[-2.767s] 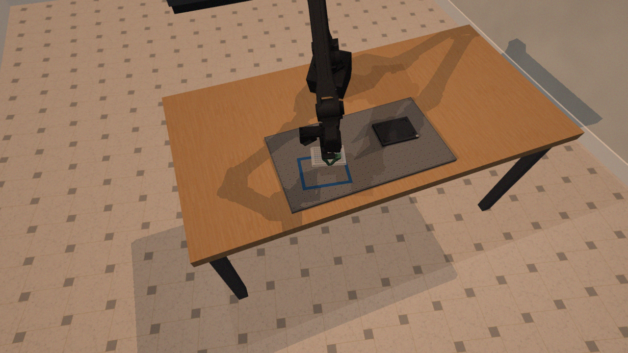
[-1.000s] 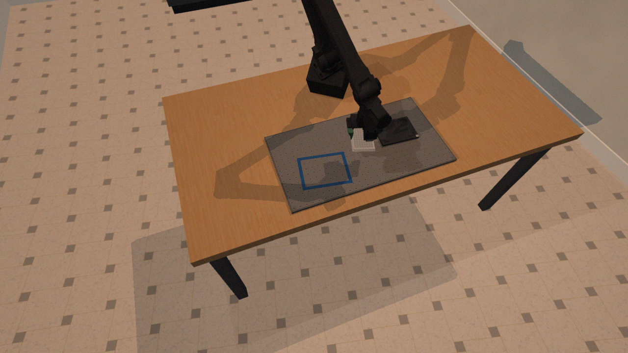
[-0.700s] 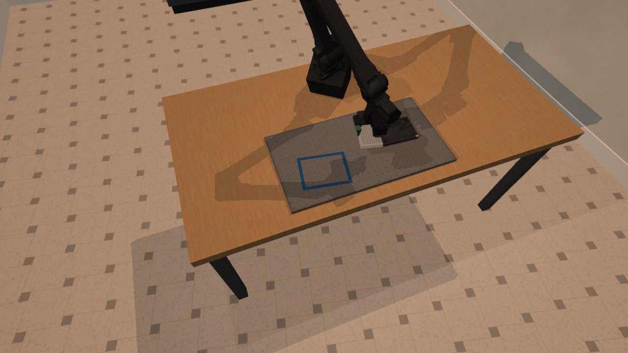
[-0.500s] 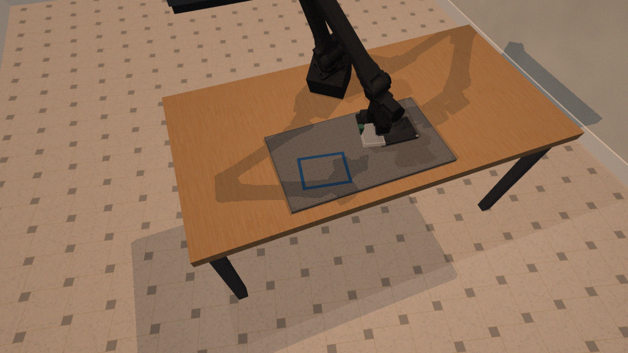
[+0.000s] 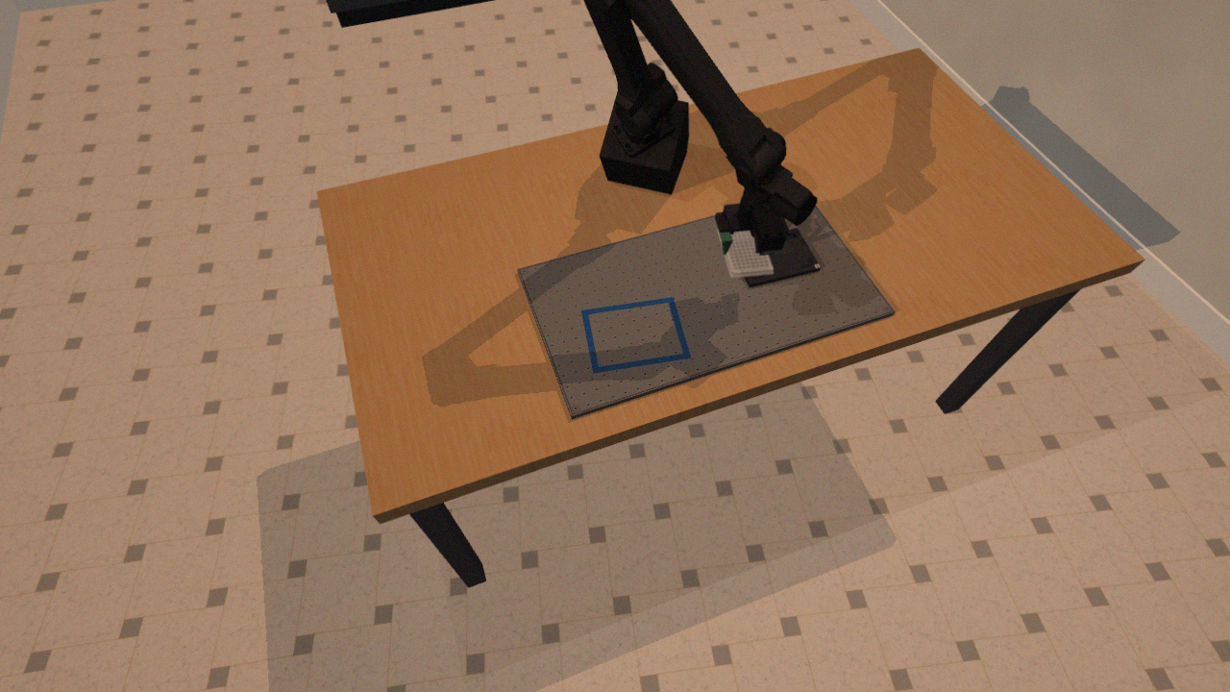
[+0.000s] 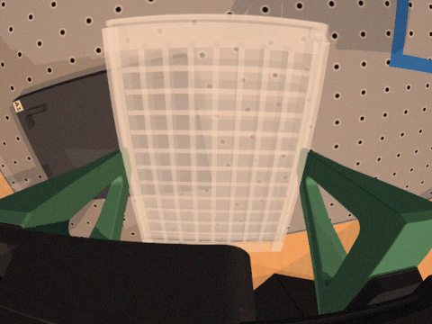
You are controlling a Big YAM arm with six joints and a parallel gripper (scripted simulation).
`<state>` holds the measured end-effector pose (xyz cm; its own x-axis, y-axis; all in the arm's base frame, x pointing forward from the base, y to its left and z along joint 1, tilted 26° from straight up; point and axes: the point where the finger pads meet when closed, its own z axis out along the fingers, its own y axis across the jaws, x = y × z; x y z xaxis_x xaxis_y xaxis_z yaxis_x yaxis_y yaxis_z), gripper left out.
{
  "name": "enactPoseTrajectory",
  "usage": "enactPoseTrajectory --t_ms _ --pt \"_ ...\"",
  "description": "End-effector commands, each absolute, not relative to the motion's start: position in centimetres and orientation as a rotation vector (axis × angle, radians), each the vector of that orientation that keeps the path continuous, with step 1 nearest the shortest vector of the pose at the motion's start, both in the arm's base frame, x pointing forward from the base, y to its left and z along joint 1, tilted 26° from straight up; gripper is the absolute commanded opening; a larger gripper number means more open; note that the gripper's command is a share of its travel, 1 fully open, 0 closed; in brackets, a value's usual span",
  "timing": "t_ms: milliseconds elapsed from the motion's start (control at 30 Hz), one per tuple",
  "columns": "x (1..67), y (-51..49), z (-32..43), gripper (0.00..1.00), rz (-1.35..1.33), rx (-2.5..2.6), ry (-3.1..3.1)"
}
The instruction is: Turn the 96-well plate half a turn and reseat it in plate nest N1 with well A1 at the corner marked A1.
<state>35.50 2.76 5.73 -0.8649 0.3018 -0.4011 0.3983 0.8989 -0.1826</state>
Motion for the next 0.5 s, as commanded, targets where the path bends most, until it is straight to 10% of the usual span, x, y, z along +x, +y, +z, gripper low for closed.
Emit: enactPoseTrajectory --t_ms 0,467 --pt "37.1 4.5 6.7 0.00 -0.342 0.539 2.666" --pt "36.9 8.5 5.4 0.00 -0.340 0.538 2.668"
